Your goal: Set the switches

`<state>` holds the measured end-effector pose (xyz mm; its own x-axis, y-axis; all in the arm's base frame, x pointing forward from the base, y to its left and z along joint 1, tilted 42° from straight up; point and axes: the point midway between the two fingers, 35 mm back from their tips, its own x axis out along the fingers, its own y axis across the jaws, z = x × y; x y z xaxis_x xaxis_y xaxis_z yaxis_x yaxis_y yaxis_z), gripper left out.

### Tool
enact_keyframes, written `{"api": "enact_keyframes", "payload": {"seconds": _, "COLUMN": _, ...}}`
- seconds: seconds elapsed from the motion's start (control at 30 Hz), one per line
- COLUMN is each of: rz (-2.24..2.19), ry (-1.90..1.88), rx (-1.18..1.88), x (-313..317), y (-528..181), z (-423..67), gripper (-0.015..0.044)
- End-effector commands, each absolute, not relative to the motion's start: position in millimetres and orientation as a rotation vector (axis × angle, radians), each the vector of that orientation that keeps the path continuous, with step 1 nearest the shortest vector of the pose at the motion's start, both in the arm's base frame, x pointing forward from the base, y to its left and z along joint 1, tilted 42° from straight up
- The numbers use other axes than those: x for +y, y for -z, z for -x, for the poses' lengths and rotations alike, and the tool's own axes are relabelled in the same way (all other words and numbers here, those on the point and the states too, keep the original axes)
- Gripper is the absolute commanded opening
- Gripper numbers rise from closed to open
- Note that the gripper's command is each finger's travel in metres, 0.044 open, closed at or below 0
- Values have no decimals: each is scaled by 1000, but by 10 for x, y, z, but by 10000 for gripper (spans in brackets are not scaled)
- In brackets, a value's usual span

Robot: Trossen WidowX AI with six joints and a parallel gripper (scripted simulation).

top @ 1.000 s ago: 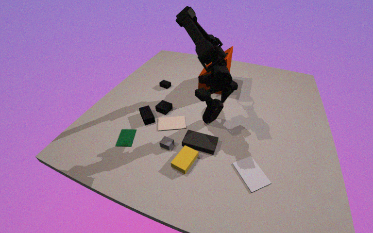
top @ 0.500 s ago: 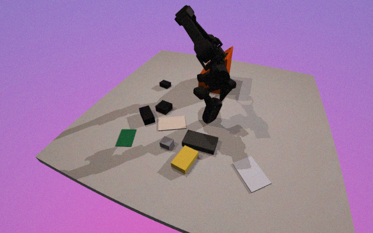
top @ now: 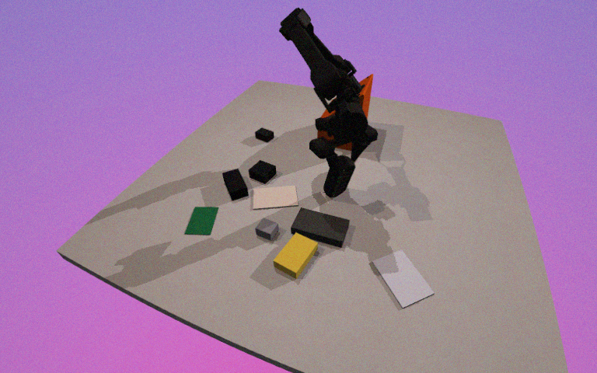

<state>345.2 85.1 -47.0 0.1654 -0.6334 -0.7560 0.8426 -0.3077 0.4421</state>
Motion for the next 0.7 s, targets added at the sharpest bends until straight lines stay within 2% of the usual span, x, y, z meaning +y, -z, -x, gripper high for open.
{"api": "enact_keyframes", "payload": {"seconds": 0.0, "rz": -1152, "ry": 1499, "rx": 238, "x": 814, "y": 485, "z": -3459, "gripper": 338}}
{"api": "enact_keyframes", "payload": {"seconds": 0.67, "rz": -1151, "ry": 1499, "rx": 238, "x": 766, "y": 396, "z": -3390, "gripper": 338}}
